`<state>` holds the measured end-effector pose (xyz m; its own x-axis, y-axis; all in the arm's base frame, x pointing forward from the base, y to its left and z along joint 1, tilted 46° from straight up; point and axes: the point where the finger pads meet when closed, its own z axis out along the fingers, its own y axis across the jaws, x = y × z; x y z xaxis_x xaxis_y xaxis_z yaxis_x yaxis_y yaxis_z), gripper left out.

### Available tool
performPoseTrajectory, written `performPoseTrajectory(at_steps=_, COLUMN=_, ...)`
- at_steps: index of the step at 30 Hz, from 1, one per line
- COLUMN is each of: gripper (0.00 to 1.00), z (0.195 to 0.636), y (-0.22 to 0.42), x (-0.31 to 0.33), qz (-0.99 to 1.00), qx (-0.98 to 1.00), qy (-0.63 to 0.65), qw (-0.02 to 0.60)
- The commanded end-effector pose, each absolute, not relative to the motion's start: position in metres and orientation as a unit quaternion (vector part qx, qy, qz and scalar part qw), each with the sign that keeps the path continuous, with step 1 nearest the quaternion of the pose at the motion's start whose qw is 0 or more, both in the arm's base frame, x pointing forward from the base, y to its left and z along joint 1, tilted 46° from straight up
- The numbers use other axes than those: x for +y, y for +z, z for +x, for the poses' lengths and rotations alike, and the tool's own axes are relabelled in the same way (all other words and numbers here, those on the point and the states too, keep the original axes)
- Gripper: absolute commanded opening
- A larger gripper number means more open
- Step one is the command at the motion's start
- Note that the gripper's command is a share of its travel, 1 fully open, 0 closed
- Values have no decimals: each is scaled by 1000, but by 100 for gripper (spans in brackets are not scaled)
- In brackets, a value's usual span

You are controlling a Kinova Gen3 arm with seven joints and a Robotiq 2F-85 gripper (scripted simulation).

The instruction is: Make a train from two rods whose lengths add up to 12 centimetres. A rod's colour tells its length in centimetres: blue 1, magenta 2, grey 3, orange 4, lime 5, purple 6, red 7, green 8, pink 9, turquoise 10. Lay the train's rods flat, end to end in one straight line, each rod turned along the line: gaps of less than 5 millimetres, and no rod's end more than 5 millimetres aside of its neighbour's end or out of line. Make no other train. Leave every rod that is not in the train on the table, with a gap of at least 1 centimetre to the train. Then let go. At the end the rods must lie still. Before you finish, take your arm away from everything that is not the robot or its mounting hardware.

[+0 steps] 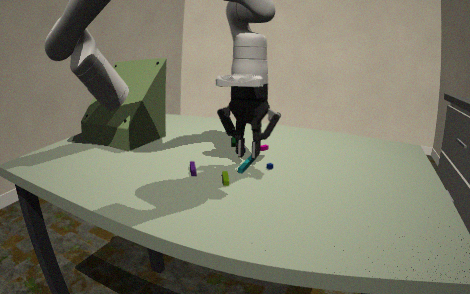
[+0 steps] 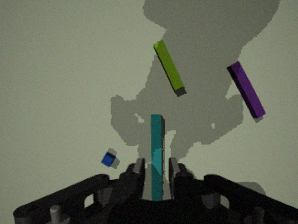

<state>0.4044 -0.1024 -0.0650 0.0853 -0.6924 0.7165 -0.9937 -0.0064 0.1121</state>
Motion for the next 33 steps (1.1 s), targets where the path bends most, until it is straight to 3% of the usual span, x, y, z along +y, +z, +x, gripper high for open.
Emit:
performPoseTrajectory(at_steps=1, gripper=24, z=406, y=-68, x=-103, qz=666, qx=-634, qy=243, qw=309)
performPoseTrajectory(at_steps=33, gripper=24, z=404, y=-78, x=-113, qz=667, qx=-633, qy=242, qw=310)
